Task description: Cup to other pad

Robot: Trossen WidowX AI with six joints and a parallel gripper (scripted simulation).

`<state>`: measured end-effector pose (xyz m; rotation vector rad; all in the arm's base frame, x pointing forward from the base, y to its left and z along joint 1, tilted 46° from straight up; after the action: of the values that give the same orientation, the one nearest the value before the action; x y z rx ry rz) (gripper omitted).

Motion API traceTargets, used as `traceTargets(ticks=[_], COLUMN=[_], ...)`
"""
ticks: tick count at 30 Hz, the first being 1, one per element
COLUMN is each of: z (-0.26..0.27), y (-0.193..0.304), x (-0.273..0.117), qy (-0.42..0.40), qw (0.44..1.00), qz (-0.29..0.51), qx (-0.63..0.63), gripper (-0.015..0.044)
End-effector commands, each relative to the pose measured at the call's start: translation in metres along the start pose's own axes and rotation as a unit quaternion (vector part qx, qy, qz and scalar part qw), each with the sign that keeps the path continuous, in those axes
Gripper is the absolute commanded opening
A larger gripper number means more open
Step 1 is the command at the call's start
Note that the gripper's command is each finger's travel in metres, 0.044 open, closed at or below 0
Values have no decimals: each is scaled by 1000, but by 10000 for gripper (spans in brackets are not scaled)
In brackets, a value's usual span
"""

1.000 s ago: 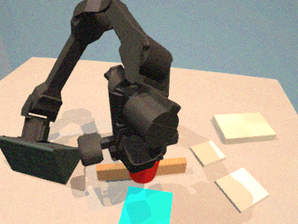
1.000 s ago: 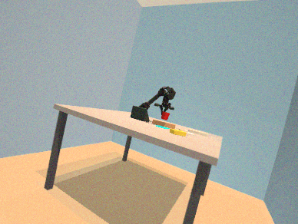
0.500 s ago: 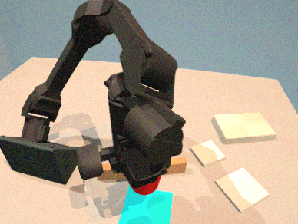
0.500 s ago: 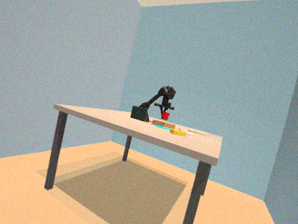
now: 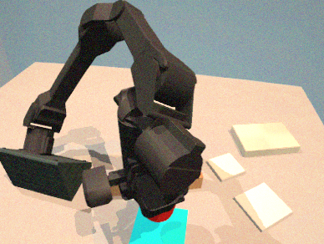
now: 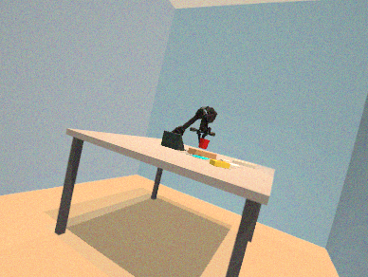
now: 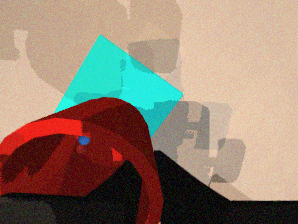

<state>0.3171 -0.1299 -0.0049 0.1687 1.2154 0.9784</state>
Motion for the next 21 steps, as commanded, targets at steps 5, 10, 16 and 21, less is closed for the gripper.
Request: traceTargets(ticks=[5,10,16,21], z=[0,0,0,0], y=[-2,-3,-3,-3], x=[11,18,26,34], qy=[1,1,0,0], qw=[1000,1000,1000,1000], qz=[0,0,0,0], qx=[-2,-2,-2,-2], gripper=[0,0,0,0])
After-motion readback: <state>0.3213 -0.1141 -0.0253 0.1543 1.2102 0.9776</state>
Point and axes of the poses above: the point midway between the two fingers, 35 mm back from their tips, its own x axis out along the fingers, its own z axis across the jaws, y = z × x, the point moved 1 cm from there along -x, back along the fingers, and after that the axes turned 1 degree about x, right-handed, at the moved point
